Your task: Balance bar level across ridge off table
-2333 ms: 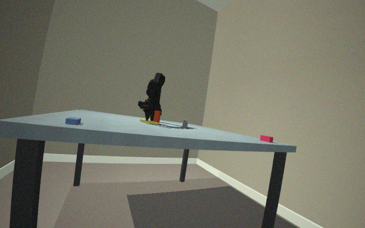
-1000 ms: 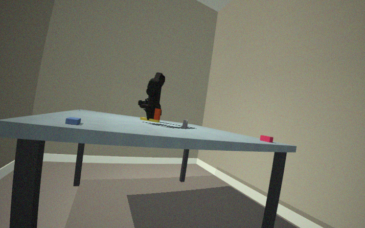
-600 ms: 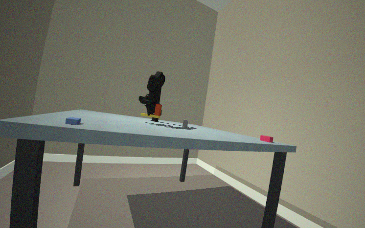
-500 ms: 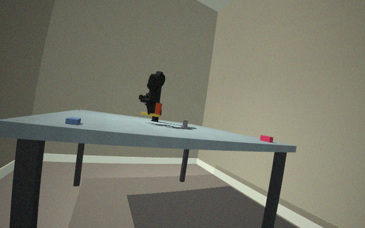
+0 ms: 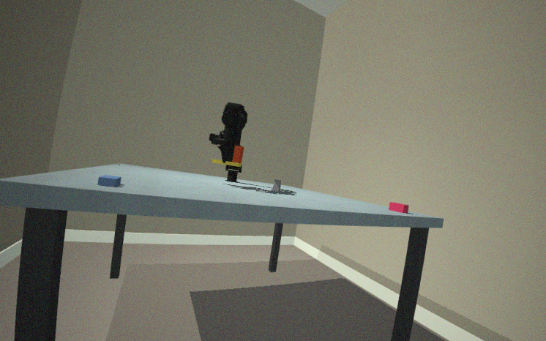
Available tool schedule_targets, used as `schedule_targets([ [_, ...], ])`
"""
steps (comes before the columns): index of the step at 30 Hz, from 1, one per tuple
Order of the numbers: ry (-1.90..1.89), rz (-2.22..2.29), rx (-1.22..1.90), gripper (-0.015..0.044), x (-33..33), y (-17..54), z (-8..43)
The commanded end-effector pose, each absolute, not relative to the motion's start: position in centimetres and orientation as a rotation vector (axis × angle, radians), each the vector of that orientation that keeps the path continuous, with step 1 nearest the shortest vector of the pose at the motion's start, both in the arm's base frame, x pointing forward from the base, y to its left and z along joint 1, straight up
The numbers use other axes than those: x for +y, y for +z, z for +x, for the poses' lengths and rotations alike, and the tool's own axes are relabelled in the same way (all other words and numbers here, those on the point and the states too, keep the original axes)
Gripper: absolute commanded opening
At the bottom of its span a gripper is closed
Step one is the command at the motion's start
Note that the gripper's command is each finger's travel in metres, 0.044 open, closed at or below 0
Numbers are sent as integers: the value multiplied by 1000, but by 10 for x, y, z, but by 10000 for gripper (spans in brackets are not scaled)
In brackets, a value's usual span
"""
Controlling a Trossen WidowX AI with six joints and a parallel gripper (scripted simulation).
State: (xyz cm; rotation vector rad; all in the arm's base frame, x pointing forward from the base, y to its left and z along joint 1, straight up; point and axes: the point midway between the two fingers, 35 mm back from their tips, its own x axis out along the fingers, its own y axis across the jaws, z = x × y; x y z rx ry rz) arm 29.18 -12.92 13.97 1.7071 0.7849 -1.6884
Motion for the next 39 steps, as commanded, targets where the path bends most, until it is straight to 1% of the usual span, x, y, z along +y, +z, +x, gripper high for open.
schedule_targets([
  [1,-1681,1716,768,0,-129,152,291],
  [7,-1657,1692,794,0,-124,158,292],
  [39,-1097,1129,1241,0,-13,161,336],
])
